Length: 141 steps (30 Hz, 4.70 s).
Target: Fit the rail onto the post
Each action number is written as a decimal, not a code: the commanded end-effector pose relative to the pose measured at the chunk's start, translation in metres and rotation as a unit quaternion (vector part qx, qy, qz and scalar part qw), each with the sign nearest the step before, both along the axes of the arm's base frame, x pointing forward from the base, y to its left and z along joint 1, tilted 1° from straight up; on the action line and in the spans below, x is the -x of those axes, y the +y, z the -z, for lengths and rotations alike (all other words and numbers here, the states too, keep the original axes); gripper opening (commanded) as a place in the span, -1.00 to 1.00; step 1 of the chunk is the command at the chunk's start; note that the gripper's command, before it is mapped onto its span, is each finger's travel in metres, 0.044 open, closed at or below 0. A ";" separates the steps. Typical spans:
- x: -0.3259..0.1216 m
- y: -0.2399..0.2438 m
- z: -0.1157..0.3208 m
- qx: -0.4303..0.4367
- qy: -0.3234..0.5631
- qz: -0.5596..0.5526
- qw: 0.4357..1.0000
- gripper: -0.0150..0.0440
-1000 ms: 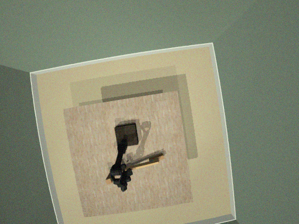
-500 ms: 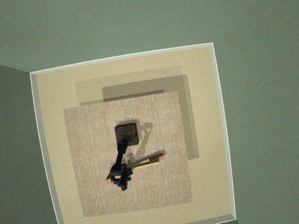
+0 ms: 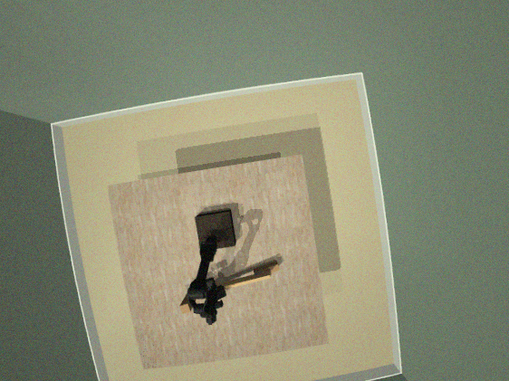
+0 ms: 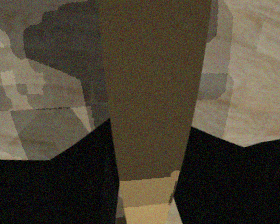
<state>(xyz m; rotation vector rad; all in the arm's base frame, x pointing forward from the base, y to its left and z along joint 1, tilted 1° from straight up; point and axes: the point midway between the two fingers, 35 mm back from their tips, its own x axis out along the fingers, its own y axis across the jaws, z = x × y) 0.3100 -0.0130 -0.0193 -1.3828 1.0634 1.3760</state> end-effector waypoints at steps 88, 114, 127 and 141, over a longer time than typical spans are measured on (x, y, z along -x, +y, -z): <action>-0.004 0.000 -0.042 -0.002 0.000 0.000 1.000 -0.49; -0.003 0.000 -0.054 -0.002 0.000 0.000 1.000 -0.49; -0.003 0.000 -0.049 -0.002 0.000 0.000 1.000 -0.49; -0.001 -0.001 -0.051 -0.002 0.000 0.000 1.000 -0.49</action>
